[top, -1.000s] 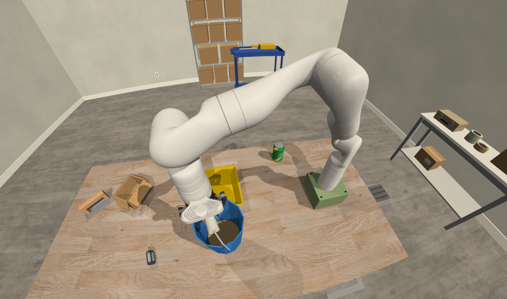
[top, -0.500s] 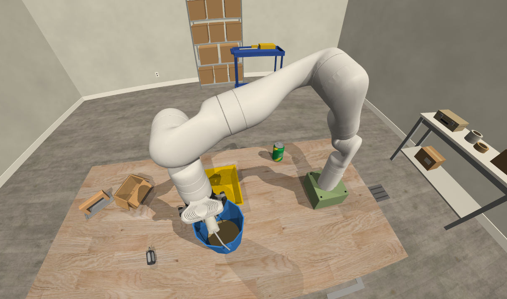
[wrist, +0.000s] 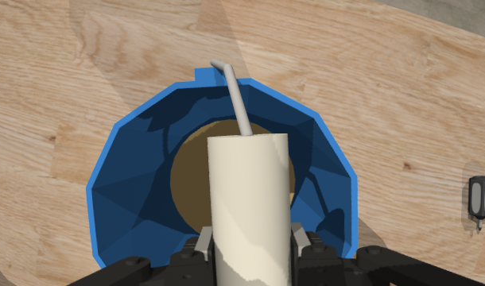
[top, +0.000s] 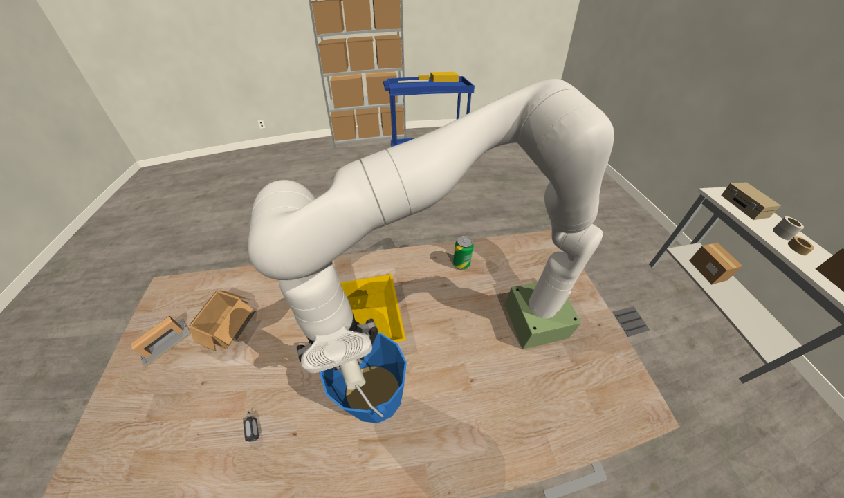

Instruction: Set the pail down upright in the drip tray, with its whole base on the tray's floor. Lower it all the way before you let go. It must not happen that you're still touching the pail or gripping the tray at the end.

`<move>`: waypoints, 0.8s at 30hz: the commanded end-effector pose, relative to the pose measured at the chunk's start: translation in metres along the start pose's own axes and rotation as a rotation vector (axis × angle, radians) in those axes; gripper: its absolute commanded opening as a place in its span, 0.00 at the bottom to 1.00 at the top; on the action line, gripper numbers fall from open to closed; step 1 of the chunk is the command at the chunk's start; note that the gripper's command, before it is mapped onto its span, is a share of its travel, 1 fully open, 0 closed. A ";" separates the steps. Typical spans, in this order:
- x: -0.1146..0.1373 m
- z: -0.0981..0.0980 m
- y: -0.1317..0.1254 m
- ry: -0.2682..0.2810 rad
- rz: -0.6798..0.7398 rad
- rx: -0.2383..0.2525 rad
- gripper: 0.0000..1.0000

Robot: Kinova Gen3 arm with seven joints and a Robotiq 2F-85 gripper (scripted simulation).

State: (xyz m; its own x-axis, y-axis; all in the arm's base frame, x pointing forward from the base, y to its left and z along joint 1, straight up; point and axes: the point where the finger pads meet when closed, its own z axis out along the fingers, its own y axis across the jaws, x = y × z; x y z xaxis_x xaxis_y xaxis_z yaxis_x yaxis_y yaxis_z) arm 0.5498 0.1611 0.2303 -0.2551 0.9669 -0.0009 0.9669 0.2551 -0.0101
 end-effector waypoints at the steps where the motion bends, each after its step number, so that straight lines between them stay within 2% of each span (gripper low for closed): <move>1: 0.000 -0.001 0.000 0.000 0.000 -0.003 0.10; 24: -0.004 -0.001 0.000 0.000 0.000 -0.003 0.10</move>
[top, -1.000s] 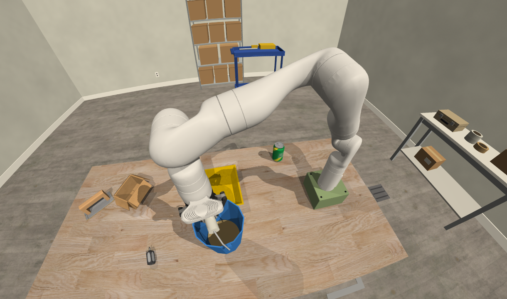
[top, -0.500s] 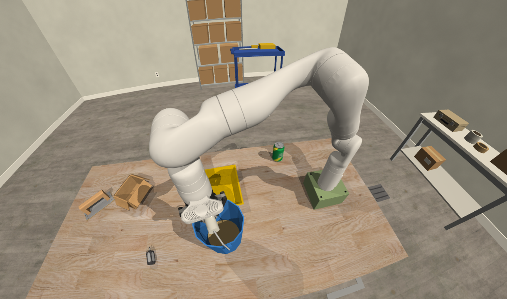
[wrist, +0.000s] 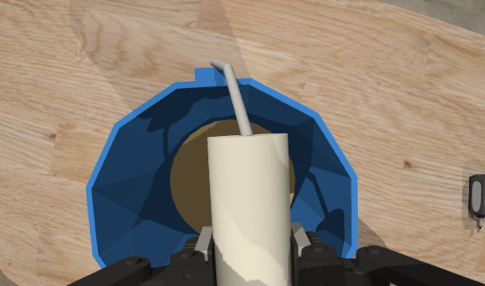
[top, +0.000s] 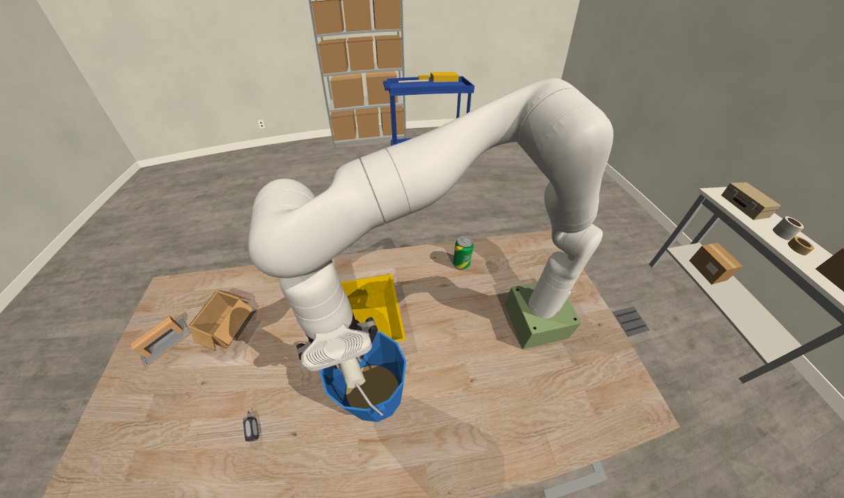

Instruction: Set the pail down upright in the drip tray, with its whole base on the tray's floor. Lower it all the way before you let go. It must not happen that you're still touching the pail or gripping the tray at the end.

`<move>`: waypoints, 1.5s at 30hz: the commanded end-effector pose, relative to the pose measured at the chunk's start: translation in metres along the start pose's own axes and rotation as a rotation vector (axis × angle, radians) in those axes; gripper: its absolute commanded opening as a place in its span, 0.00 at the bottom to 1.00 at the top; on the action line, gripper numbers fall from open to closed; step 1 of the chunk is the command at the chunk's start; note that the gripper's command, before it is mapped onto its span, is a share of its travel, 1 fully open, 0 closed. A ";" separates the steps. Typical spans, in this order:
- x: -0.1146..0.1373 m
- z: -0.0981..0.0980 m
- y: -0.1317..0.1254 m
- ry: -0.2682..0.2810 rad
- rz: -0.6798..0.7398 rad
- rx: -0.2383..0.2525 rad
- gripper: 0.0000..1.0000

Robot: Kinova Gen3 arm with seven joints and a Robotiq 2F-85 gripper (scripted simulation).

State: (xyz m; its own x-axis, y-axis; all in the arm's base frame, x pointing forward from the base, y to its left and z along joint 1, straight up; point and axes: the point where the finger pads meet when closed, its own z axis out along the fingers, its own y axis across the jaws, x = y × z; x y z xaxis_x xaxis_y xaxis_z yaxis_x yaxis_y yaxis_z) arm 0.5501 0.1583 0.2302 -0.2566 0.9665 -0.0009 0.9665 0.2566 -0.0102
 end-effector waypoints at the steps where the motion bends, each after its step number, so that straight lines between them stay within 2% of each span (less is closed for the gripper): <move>1: -0.002 -0.002 0.000 0.000 0.001 -0.003 0.10; 21: -0.017 -0.002 -0.002 0.000 0.001 -0.003 0.10; 45: -0.058 -0.002 -0.009 0.000 0.001 -0.003 0.10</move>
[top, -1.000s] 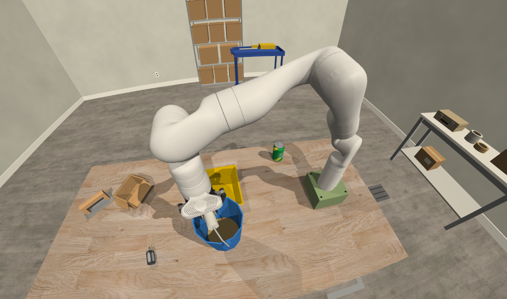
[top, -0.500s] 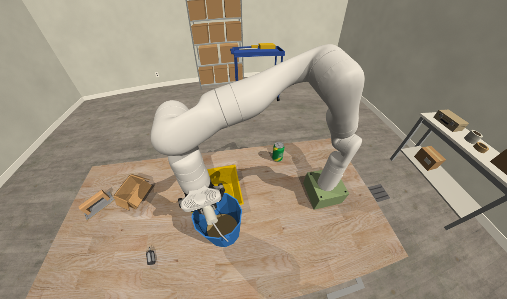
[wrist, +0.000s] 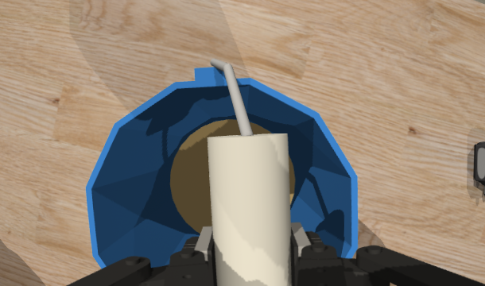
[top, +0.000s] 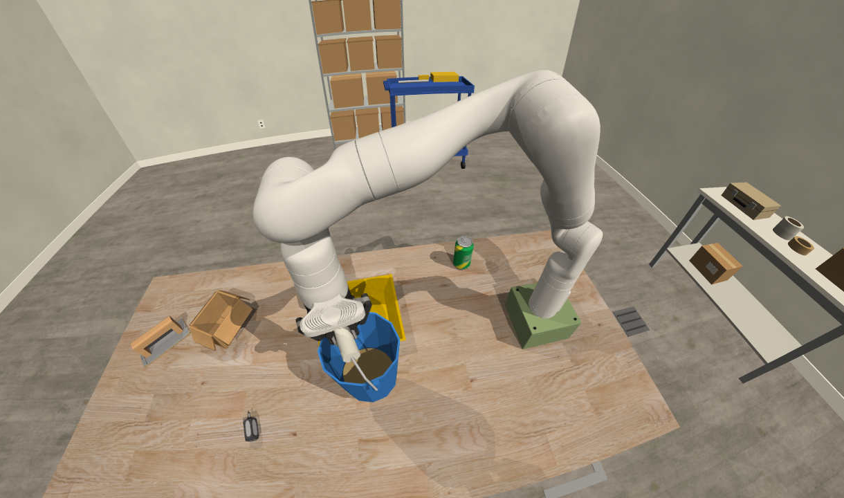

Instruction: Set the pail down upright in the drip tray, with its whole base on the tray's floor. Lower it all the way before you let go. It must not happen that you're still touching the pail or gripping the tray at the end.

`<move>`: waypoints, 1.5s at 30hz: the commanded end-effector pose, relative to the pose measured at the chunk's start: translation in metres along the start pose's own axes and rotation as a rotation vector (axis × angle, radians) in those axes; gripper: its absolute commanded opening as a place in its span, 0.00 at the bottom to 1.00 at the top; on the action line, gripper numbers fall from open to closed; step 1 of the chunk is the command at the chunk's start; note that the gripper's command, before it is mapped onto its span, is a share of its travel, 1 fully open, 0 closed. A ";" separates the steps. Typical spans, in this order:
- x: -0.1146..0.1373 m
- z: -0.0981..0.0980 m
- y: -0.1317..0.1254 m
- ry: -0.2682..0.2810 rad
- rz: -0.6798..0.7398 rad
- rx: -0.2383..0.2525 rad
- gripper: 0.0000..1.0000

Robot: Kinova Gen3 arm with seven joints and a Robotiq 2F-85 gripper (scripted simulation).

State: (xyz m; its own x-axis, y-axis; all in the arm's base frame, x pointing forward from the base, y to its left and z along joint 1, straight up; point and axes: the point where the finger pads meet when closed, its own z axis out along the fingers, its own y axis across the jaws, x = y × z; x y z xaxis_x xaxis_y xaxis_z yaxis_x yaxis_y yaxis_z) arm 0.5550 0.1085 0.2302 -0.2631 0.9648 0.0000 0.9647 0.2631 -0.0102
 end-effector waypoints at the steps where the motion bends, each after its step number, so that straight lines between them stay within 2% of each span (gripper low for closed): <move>1: -0.011 -0.002 -0.001 -0.001 0.008 -0.003 0.10; 45: -0.116 -0.002 -0.019 -0.001 0.008 -0.003 0.10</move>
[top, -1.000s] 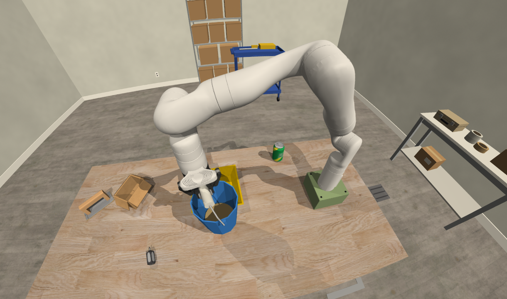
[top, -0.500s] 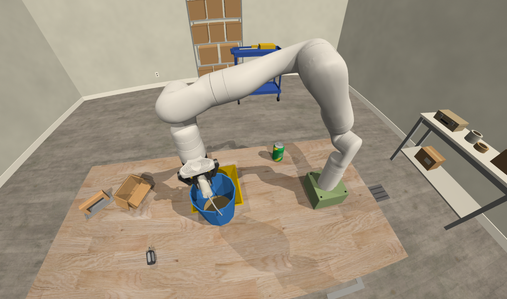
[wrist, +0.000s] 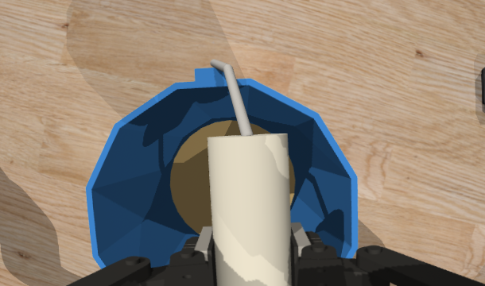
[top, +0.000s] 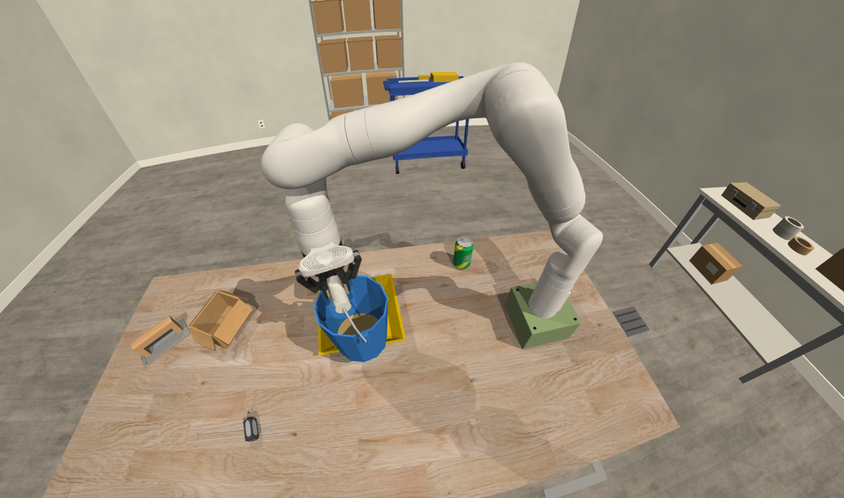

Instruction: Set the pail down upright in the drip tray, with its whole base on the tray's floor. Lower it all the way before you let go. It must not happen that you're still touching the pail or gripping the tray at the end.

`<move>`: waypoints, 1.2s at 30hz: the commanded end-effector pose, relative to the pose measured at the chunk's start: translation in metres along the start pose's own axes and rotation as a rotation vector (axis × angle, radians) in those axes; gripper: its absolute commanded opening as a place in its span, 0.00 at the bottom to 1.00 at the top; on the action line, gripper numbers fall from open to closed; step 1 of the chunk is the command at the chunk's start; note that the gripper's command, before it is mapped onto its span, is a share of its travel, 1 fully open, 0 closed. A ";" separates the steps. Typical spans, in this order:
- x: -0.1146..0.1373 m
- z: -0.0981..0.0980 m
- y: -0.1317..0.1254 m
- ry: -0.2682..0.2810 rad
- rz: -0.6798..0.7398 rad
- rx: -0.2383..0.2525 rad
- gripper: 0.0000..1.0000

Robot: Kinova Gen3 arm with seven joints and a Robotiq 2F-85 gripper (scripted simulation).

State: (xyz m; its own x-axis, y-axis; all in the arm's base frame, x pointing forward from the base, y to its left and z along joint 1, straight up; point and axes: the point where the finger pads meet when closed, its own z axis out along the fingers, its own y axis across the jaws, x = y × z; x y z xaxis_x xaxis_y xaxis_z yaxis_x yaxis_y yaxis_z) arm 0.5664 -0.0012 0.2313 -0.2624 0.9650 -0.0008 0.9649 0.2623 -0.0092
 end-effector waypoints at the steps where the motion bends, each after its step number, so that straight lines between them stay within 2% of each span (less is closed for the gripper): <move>1: -0.010 -0.001 -0.001 0.000 0.007 -0.002 0.10; 14: -0.047 -0.001 -0.007 0.000 0.007 -0.002 0.10; 36: -0.088 -0.001 -0.014 0.000 0.007 -0.002 0.10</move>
State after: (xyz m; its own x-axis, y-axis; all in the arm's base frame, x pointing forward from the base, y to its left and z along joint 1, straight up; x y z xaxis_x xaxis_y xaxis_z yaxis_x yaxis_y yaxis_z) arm 0.5750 -0.0831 0.2316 -0.2607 0.9654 0.0002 0.9654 0.2607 -0.0089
